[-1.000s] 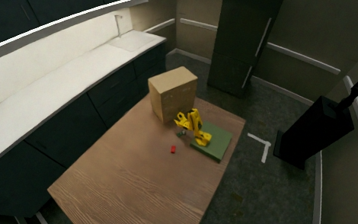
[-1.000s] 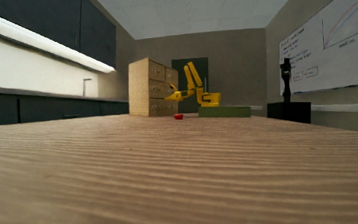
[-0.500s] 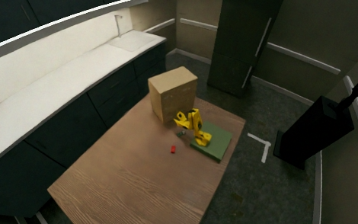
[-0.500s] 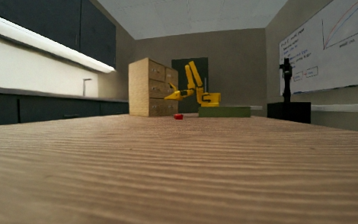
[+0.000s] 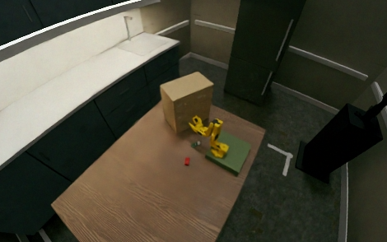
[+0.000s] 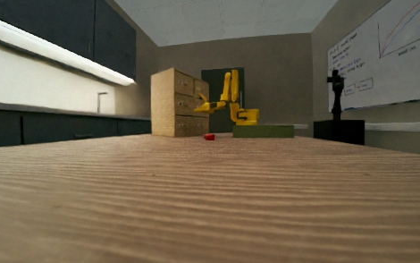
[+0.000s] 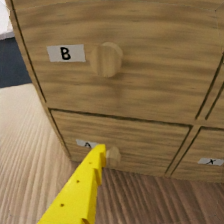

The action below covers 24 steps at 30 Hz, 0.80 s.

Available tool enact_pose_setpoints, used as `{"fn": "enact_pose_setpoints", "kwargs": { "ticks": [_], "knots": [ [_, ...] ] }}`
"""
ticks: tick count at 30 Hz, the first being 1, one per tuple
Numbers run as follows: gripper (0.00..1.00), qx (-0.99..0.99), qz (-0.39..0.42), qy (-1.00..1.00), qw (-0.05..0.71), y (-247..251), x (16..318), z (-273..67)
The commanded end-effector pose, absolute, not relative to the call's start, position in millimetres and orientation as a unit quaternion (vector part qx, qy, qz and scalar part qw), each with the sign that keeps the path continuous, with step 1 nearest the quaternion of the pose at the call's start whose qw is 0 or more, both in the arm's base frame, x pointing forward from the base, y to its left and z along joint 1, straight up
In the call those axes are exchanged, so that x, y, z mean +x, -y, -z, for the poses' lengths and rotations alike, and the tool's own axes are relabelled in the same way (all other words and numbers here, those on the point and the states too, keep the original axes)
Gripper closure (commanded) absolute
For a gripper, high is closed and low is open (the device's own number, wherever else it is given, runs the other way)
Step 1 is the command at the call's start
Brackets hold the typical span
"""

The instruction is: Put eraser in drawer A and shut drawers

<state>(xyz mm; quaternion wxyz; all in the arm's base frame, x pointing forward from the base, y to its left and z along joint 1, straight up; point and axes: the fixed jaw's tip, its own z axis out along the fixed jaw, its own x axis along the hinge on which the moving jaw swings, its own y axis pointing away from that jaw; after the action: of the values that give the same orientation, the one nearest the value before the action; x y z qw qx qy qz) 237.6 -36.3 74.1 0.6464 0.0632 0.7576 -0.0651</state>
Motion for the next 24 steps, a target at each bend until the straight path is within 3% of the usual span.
{"fn": "enact_pose_setpoints", "kwargs": {
  "ticks": [1, 15, 24],
  "knots": [
    [0.5, 0.082, 0.074, -0.761, 0.639, 45, 236, -81],
    [0.5, 0.119, 0.11, -0.74, 0.653, 70, 230, -108],
    [0.5, 0.148, 0.134, -0.738, 0.644, 87, 223, -105]
  ]
}}
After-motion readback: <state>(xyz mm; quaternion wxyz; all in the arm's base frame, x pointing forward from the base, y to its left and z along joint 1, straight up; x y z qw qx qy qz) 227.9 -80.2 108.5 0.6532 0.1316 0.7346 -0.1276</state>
